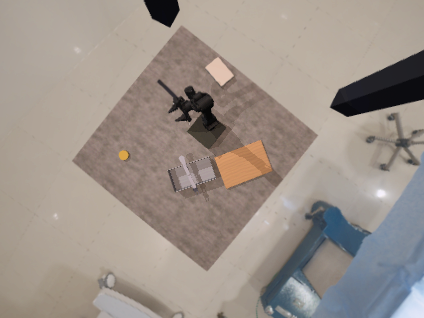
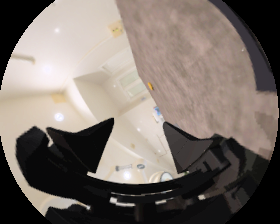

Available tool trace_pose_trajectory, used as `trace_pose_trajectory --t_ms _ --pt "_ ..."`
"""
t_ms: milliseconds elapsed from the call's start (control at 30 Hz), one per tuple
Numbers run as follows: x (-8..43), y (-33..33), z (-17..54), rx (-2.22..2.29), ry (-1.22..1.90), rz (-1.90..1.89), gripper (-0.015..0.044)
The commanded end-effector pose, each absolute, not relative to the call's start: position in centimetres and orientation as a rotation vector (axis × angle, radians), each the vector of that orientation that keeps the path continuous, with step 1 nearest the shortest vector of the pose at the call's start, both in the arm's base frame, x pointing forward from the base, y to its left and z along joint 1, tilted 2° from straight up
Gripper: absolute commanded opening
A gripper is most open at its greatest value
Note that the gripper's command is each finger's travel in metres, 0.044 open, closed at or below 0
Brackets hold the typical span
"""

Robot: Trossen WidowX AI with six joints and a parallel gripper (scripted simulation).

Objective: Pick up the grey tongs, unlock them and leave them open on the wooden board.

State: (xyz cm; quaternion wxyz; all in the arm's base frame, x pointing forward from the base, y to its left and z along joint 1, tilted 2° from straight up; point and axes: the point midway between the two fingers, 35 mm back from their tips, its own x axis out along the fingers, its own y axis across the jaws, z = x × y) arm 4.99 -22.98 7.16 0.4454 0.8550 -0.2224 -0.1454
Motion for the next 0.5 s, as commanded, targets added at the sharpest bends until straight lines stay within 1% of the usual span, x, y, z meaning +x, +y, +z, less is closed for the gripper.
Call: trace_pose_trajectory --t_ms 0,133,167,467 --pt "5.1 -23.0 7.1 2.116 -0.546 -0.363 0.0374" --pt "5.9 -23.7 6.7 2.090 -0.491 -0.394 0.0269" --pt "6.4 -23.9 6.6 2.077 -0.465 -0.406 0.0260" --pt "11.1 -25.7 5.0 1.911 -0.194 -0.504 0.0260"
